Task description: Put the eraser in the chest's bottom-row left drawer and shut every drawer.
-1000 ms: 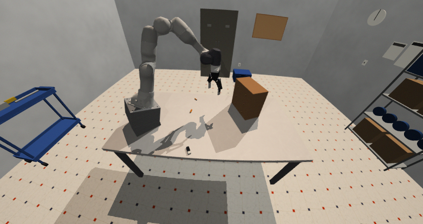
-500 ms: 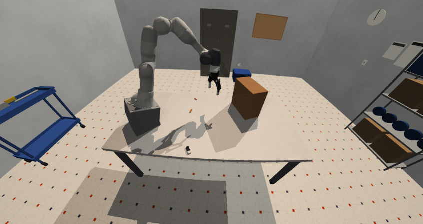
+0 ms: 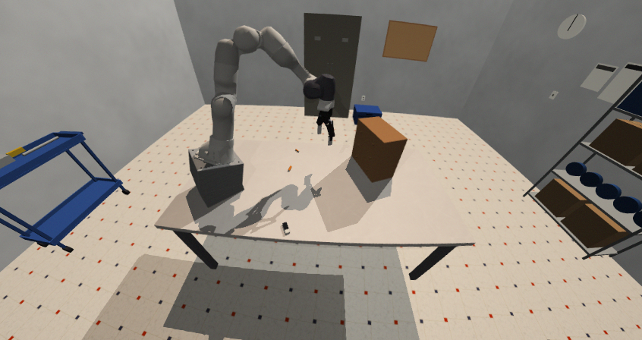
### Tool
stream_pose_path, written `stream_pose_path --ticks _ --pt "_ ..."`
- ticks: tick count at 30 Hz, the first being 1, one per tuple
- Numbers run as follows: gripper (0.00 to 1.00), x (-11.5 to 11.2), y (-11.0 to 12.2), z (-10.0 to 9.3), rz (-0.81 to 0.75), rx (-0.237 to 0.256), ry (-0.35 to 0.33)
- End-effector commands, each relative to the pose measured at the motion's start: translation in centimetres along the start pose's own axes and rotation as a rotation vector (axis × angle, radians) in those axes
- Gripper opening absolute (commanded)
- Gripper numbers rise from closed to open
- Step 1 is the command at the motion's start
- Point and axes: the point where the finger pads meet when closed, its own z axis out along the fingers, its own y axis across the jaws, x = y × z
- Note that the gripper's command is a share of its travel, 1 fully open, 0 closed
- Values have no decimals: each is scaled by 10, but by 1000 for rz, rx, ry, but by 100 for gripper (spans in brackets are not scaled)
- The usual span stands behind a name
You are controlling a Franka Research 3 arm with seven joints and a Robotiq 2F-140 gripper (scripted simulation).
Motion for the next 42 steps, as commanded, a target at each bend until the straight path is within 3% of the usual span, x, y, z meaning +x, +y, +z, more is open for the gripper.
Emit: stream_pose_path --ticks 1,42 --pt "100 0 1 2 54 1 0" --pt "100 1 1 5 143 0 0"
